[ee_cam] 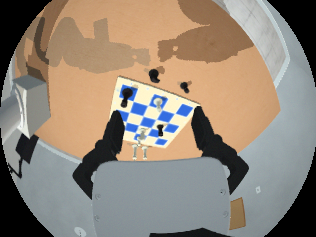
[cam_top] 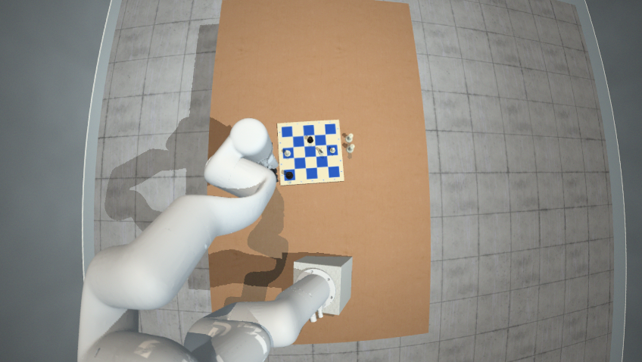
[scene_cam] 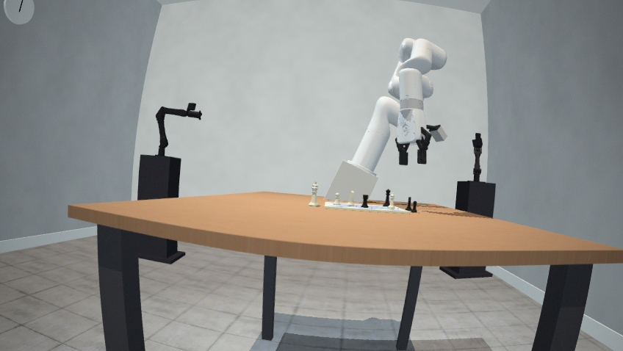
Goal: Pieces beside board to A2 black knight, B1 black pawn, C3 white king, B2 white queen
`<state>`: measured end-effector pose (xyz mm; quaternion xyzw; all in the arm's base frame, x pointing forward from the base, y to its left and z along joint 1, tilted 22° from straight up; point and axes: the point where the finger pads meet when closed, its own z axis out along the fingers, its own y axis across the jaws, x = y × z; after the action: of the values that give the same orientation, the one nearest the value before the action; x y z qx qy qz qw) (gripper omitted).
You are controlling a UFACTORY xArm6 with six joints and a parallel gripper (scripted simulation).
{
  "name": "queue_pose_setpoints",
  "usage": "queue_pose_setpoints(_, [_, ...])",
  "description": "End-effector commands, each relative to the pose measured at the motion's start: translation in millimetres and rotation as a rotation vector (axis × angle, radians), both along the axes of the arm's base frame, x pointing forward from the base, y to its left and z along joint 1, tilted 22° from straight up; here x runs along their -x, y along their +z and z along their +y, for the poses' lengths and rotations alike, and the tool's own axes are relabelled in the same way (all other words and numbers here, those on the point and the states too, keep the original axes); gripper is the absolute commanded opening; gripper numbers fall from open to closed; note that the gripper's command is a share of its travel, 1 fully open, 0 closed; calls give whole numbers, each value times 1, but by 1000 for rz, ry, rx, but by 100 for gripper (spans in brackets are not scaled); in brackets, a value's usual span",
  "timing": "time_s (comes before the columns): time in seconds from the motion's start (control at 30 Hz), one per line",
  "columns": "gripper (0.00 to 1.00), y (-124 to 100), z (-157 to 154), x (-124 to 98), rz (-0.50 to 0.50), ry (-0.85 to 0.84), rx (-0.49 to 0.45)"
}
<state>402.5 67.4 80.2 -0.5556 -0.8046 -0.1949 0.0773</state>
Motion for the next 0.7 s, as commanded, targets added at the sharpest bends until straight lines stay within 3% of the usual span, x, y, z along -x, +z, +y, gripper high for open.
queue_pose_setpoints(0.0, [100,-5,2,-2,111,-255,-8])
queue_pose_setpoints(0.27, [100,-14,6,-2,239,-575,-58])
queue_pose_setpoints(0.33, [100,-14,6,-2,239,-575,-58])
queue_pose_setpoints(0.37, [100,-15,6,-2,288,-693,-74])
queue_pose_setpoints(0.67, [100,-22,8,-2,428,-1034,-128])
